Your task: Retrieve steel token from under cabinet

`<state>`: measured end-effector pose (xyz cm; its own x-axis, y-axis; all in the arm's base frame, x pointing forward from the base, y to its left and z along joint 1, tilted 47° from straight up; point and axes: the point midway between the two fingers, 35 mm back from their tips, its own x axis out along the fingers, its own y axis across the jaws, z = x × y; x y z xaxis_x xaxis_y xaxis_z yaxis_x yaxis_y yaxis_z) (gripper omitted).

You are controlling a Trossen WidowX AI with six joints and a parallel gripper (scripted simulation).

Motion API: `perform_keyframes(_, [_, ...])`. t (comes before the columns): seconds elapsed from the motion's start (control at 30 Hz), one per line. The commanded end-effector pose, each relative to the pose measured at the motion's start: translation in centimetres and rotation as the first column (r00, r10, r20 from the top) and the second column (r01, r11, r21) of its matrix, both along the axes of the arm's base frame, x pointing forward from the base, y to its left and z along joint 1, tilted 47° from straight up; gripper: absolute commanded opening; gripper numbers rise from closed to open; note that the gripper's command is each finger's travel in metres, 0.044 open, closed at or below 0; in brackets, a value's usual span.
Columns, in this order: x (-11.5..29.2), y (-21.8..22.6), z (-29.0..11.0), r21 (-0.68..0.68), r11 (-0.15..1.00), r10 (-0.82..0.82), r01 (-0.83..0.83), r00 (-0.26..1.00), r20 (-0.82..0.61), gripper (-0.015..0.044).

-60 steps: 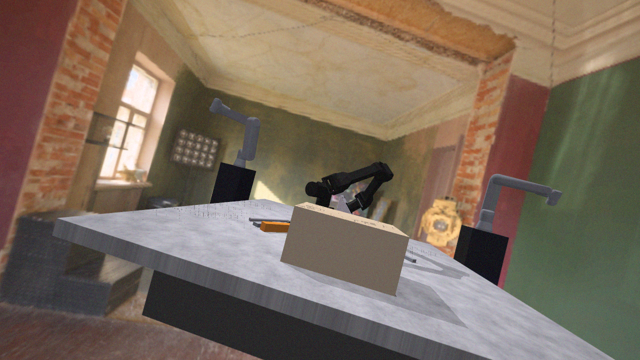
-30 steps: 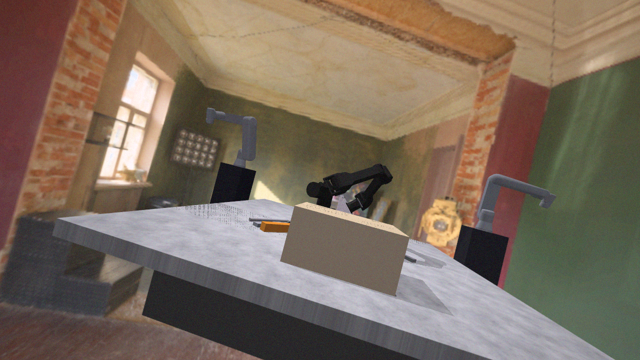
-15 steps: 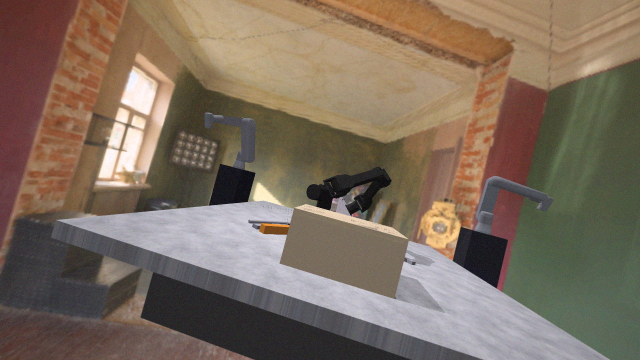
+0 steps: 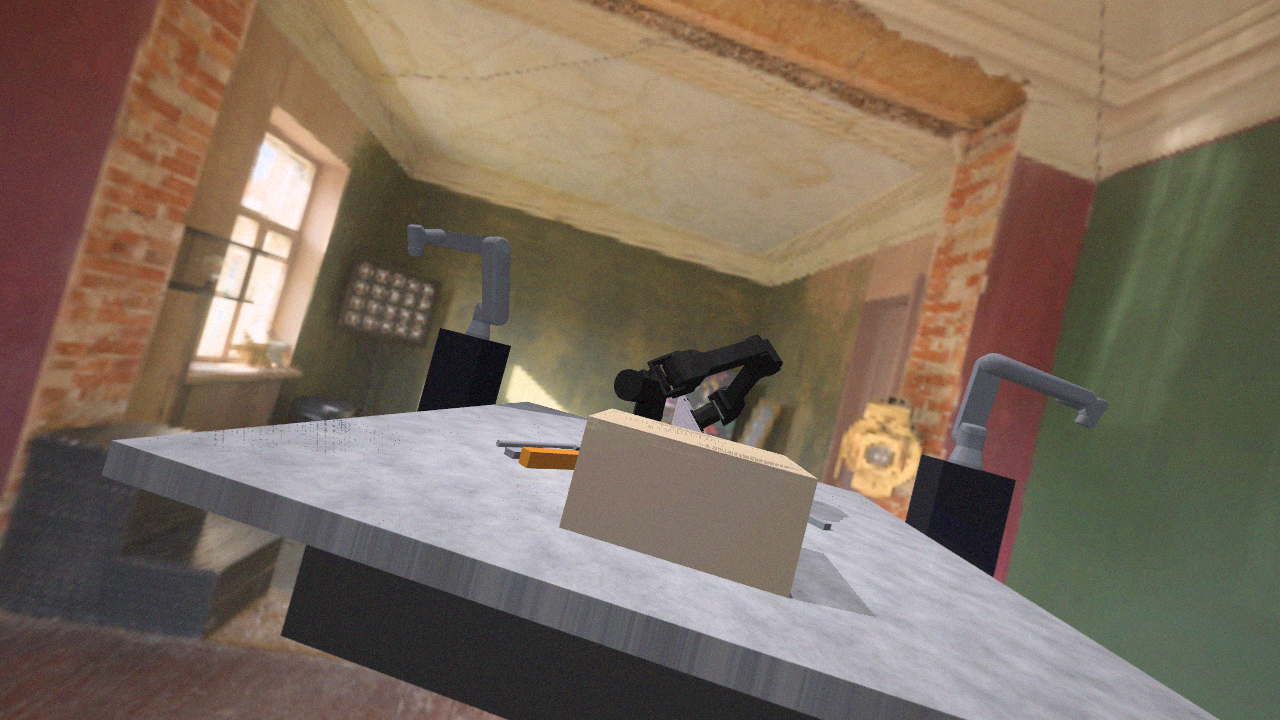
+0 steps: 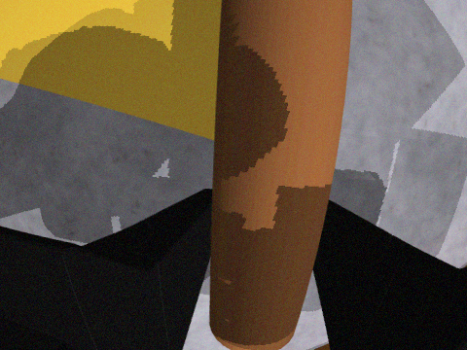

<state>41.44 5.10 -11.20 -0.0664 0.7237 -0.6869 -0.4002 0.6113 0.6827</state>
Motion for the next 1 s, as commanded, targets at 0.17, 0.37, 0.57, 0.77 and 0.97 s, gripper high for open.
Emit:
perform_keyframes(0.17, [0.11,0.12,-0.04,0.000,1.000,-0.001,0.001,1.000,0.000,0.0000])
perform_keyframes(0.37, [0.11,0.12,-0.04,0.000,1.000,-0.001,0.001,1.000,0.000,0.0000])
perform_keyframes(0.57, [0.09,0.11,-0.05,0.000,1.000,-0.001,0.001,1.000,0.000,0.0000])
perform_keyframes(0.77, [-0.28,-0.03,-0.17,0.000,1.000,-0.001,0.001,1.000,-0.001,0.0000])
perform_keyframes(0.97, [-0.82,-0.22,-0.37,-0.001,1.000,-0.001,0.001,1.000,-0.001,0.0000])
